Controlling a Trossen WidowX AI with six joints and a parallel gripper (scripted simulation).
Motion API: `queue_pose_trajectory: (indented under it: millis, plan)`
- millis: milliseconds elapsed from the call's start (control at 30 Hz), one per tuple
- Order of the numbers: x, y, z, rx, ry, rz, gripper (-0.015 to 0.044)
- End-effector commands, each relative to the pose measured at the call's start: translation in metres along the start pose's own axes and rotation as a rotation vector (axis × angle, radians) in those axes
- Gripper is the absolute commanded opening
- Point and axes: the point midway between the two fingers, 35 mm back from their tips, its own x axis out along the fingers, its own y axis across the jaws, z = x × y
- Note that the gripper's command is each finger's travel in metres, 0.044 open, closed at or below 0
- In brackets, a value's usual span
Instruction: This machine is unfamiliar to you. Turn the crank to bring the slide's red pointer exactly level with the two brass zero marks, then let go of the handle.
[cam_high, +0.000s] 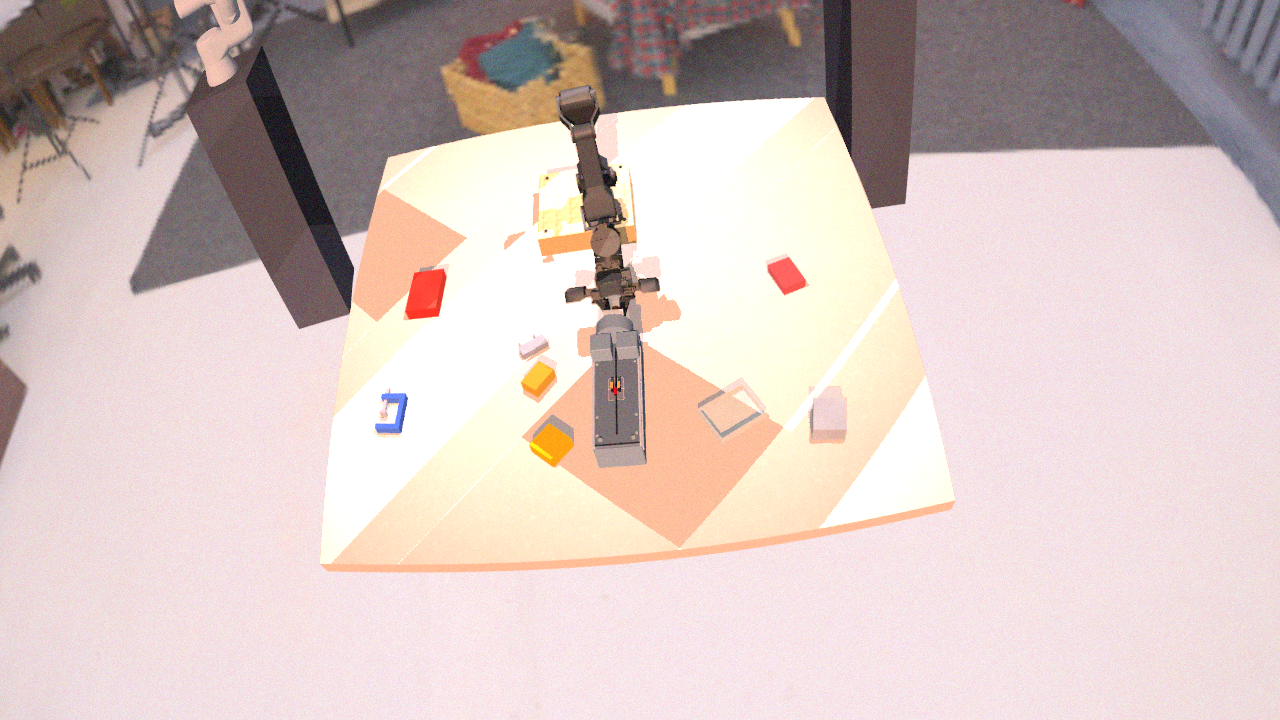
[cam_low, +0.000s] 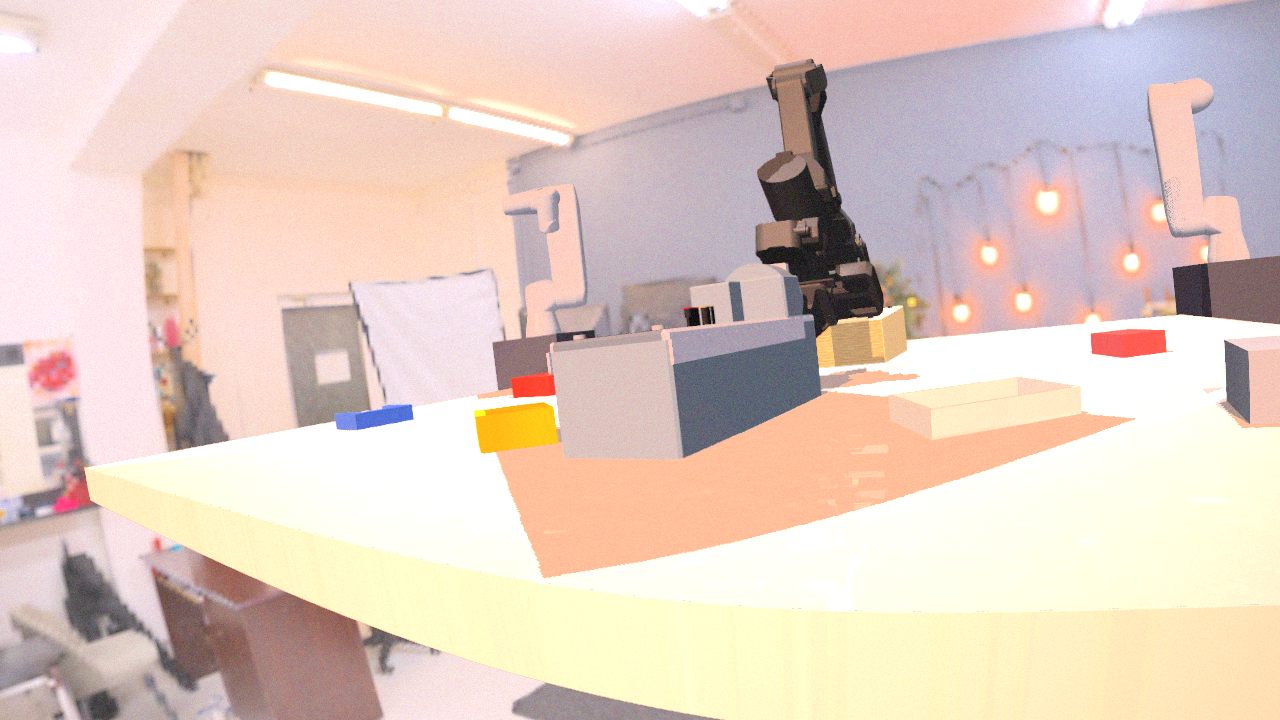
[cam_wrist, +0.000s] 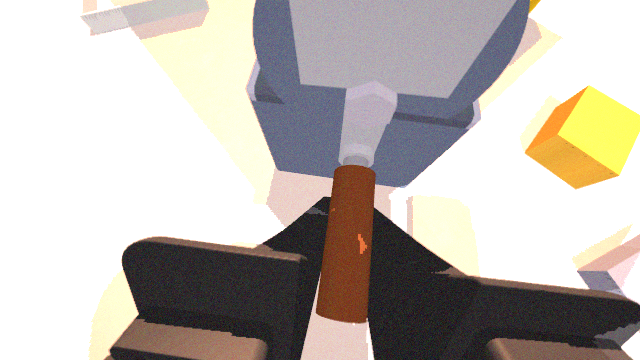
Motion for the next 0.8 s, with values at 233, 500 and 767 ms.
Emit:
queue_pose_trajectory:
  millis: [233, 500, 767]
  plan:
    - [-0.002, -0.012, 0.001, 0.007, 0.001, -0.028, 0.0000]
    - [-0.003, -0.015, 0.002, 0.006, 0.001, -0.028, 0.0000]
    - [-0.006, -0.020, 0.004, 0.006, 0.001, -0.028, 0.0000]
